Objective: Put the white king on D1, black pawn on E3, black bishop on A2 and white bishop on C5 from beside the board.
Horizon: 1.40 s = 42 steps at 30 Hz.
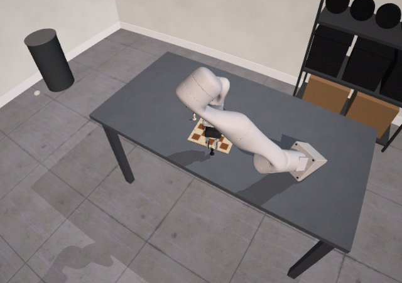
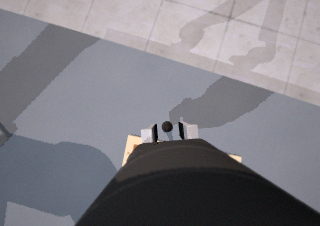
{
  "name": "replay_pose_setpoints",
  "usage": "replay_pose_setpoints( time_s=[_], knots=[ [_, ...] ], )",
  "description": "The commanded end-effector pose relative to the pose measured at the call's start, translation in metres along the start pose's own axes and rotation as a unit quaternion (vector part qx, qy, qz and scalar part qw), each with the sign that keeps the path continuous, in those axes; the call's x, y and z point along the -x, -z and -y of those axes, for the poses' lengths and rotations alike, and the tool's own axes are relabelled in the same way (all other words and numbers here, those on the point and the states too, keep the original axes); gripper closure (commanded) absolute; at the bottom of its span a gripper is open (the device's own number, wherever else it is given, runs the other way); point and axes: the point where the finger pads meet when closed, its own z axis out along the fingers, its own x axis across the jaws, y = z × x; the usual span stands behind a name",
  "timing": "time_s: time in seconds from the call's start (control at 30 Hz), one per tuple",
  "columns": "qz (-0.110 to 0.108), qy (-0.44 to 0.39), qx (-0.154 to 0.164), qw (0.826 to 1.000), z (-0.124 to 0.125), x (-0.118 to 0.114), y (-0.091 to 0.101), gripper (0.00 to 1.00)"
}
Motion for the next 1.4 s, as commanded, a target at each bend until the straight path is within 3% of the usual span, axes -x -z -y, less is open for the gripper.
replay_pose_setpoints(
  time_s=[0.0,0.8,1.37],
  knots=[
    [-0.001,0.003,0.001,1.0,-0.001,0.0,-0.001,0.27],
    [-0.001,0.003,0.001,1.0,-0.001,0.0,-0.003,0.27],
    [-0.001,0.003,0.001,1.0,-0.001,0.0,-0.031,0.27]
  ],
)
